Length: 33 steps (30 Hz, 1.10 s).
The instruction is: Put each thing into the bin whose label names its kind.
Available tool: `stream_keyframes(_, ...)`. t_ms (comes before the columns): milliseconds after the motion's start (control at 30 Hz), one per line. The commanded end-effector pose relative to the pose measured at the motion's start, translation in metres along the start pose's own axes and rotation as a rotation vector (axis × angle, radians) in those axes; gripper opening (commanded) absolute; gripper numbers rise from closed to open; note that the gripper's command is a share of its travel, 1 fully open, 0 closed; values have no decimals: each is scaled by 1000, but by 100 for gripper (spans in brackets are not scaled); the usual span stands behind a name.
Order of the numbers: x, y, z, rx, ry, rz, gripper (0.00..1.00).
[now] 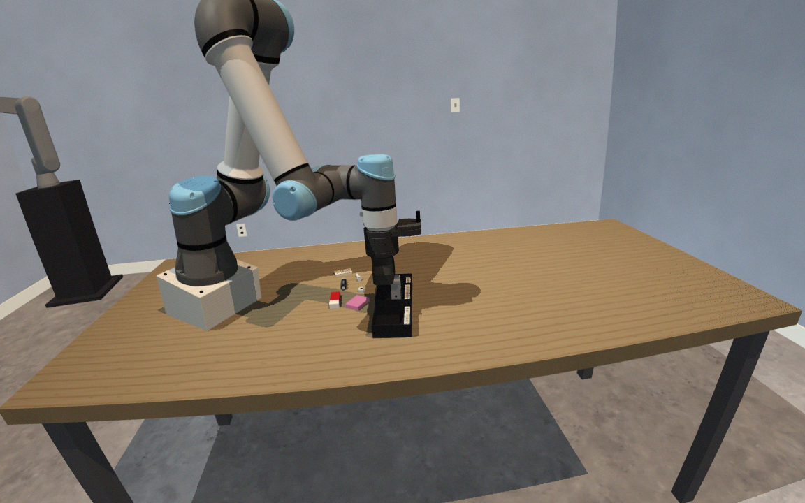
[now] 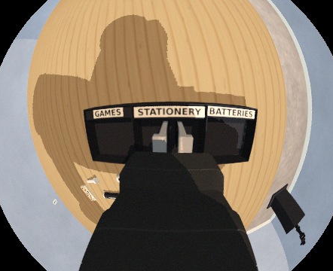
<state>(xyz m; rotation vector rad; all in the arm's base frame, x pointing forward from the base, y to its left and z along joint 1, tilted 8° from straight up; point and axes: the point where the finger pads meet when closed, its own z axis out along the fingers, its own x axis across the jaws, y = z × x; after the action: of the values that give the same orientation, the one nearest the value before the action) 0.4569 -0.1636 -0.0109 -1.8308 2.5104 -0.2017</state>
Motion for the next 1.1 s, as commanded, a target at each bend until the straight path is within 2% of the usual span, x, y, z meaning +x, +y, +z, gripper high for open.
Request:
stream_keyframes(0, 0, 0, 0, 0, 0, 0, 31)
stream_keyframes(967, 1, -2, -31, 4, 2, 0, 31)
stream_keyframes(1067, 1, -2, -44, 5, 2, 0, 31)
